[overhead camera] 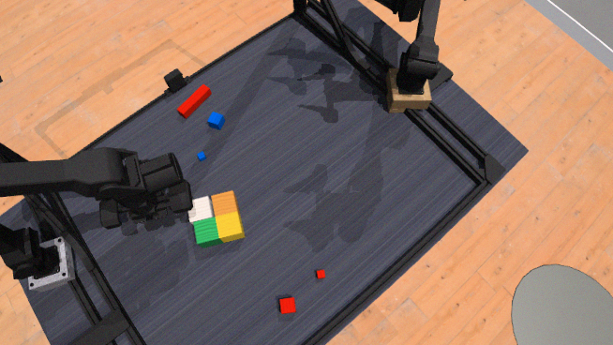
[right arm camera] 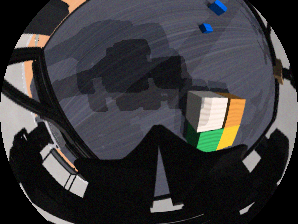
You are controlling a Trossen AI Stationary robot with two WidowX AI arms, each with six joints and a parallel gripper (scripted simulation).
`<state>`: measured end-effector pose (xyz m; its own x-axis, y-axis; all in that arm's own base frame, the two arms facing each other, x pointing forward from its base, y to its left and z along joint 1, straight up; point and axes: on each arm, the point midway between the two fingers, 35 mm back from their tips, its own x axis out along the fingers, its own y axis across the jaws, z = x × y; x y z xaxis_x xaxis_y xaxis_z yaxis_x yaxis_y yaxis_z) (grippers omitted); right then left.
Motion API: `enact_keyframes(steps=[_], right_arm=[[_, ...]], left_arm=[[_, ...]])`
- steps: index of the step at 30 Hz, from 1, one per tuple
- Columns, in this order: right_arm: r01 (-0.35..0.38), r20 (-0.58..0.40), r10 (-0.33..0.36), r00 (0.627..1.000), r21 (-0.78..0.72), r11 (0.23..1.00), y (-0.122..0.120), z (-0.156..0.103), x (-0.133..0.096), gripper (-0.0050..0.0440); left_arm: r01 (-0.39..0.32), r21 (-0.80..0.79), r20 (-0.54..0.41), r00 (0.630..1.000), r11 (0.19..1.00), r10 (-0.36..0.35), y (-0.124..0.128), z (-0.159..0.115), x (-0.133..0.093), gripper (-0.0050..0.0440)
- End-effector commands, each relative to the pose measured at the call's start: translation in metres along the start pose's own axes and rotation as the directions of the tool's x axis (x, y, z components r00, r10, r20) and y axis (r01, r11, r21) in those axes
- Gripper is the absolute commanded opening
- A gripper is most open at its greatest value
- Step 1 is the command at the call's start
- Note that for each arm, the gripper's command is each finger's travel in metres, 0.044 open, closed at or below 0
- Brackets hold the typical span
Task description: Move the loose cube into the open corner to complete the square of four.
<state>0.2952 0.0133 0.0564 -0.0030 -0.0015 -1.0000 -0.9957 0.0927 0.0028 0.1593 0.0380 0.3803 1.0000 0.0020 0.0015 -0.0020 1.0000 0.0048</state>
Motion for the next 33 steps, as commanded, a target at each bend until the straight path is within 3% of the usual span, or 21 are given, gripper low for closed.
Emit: enact_keyframes(steps=[1, 7, 33], right_arm=[[0.003, 0.002, -0.003, 1.0, -0.019, 1.0, 0.002, 0.0, 0.005, 0.0], [0.003, 0.002, -0.003, 1.0, -0.019, 1.0, 0.002, 0.0, 0.049, 0.0], [0.003, 0.002, -0.003, 1.0, -0.019, 1.0, -0.002, 0.0, 0.05, 0.0]], left_arm=[[0.002, -0.006, 0.0, 1.0, 1.0, -0.002, 0.0, 0.0, 0.0, 0.04], [0.002, -0.006, 0.0, 1.0, 1.0, -0.002, 0.0, 0.0, 0.0, 0.04], [0.002, -0.006, 0.0, 1.0, 1.0, -0.002, 0.0, 0.0, 0.0, 0.04]])
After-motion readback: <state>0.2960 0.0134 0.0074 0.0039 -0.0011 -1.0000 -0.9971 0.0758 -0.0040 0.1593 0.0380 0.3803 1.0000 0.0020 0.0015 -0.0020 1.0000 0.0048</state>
